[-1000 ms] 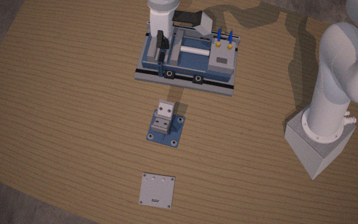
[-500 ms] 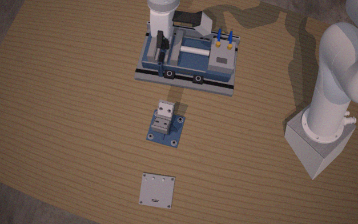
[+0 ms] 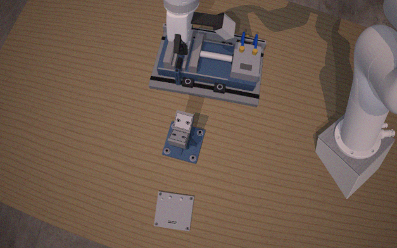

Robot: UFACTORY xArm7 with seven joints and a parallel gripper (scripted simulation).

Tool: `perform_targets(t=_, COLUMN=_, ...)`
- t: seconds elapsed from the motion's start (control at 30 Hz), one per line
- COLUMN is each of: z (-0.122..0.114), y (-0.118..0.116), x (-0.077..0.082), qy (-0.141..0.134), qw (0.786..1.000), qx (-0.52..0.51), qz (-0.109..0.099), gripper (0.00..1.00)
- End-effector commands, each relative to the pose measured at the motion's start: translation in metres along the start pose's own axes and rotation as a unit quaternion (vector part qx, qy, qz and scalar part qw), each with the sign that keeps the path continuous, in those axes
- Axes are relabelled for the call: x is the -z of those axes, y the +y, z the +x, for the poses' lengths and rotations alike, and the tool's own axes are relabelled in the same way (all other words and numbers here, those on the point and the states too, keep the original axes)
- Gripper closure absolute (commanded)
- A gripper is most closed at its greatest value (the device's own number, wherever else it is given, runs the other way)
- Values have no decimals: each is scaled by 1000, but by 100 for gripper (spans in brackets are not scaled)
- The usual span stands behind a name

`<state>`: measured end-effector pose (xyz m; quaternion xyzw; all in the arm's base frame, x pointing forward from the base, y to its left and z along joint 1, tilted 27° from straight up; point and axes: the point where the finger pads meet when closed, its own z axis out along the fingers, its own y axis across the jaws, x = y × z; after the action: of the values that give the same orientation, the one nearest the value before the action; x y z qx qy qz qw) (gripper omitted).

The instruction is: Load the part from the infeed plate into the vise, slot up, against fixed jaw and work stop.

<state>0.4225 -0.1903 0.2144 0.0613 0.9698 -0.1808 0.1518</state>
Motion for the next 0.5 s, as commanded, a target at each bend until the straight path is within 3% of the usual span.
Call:
perform_targets(t=0.0, z=-1, y=0, x=1, qy=-2, qw=1000, qx=0, qz=0, gripper=100)
perform_targets(t=0.2, z=-1, y=0, x=1, qy=-2, qw=1000, qx=0, qz=0, gripper=100)
perform_targets(t=0.23, z=-1, y=0, x=1, qy=-2, qw=1000, qx=0, qz=0, gripper=19)
perform_targets(t=0.47, z=-1, y=0, x=1, qy=-2, qw=1000, qx=0, qz=0, gripper=19)
